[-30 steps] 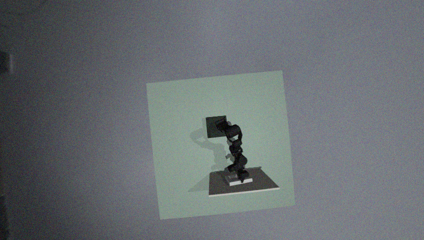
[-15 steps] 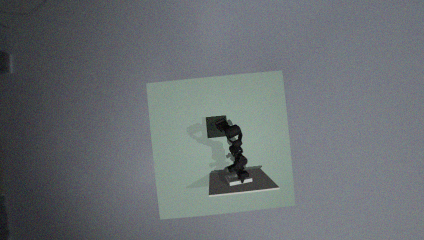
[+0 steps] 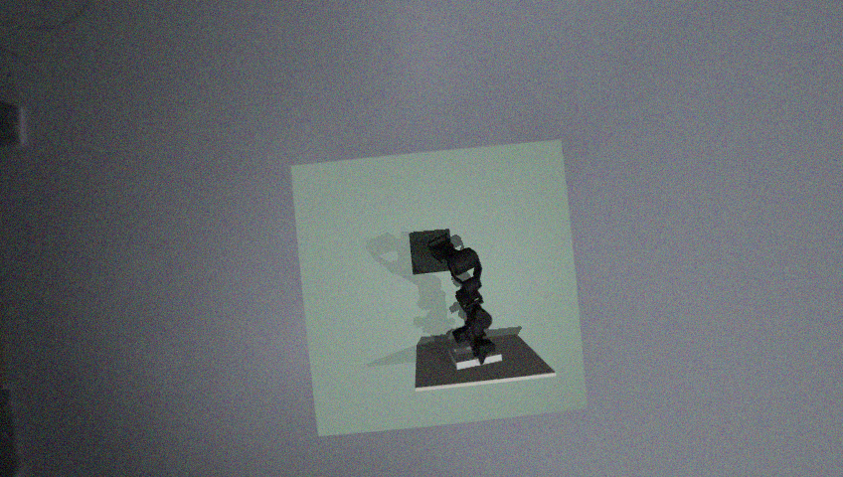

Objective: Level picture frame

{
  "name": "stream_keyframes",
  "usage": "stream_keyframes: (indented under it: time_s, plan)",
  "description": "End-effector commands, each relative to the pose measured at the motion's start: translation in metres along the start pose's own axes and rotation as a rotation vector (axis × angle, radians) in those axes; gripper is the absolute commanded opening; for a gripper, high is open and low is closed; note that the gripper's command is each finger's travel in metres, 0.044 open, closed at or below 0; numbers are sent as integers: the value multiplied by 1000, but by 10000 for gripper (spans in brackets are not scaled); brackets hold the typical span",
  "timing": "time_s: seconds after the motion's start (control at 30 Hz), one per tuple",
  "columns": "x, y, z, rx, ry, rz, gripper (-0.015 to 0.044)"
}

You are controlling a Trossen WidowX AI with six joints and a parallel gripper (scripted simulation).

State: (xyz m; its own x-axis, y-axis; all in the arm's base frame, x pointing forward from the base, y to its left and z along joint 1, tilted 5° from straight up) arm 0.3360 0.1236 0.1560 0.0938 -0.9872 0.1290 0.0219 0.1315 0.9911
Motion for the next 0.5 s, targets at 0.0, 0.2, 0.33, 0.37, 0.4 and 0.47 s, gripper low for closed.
stream_keyframes:
  time_s: [0.0, 0.2, 0.33, 0.37, 0.4, 0.47]
  plan:
    - [-1, 0, 0, 1, 3, 3, 260]
    - [-1, 0, 0, 1, 3, 3, 103]
    - [-1, 0, 0, 1, 3, 3, 76]
    - [-1, 0, 0, 1, 3, 3, 69]
    - [-1, 0, 0, 1, 3, 3, 62]
    - [-1, 0, 0, 1, 3, 3, 30]
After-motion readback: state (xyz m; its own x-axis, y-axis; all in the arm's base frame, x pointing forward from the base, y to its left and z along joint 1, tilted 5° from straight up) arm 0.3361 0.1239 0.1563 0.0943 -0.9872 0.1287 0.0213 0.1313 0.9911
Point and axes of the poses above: the point midway between the two fingers, 35 mm back from their tips, its own z axis back along the fingers, its own y axis across the jaws, x = y × z, the point moved 6 cm from there along z, back along the fingers, and after that the axes turned 3 degrees about z, right-handed, at the moved point
